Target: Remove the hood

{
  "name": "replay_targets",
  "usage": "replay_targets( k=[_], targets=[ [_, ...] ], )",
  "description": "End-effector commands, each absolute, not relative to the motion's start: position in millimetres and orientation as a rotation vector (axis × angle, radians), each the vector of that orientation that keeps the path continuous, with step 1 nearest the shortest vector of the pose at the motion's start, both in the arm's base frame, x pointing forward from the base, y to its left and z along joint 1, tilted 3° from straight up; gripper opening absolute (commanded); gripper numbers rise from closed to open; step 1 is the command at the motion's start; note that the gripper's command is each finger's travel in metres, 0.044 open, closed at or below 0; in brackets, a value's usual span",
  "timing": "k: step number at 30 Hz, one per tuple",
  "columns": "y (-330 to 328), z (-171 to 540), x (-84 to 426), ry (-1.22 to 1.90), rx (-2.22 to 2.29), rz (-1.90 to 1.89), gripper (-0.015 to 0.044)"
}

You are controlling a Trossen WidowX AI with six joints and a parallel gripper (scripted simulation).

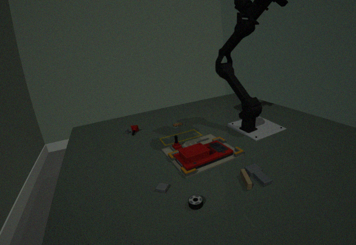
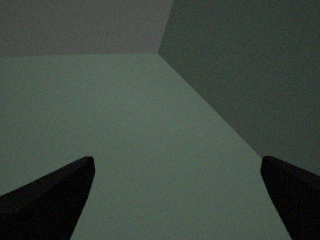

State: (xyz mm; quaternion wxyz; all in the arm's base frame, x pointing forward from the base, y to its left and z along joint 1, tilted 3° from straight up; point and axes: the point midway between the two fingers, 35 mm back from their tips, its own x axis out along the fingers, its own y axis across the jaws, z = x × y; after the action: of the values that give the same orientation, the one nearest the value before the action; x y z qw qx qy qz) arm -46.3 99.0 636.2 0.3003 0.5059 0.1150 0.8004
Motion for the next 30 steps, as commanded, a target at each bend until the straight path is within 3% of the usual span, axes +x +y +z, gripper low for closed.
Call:
replay_targets(
  k=[1, 16, 30],
  targets=[
    [133.5, 628.0, -34.5, 0.311, 1.285, 2.01, 0.044],
    [255.6, 555.5, 52.3, 0.397, 0.945, 1.519, 0.044],
    [300.5, 457.1, 168.8, 0.539, 0.647, 1.072, 0.044]
  ],
)
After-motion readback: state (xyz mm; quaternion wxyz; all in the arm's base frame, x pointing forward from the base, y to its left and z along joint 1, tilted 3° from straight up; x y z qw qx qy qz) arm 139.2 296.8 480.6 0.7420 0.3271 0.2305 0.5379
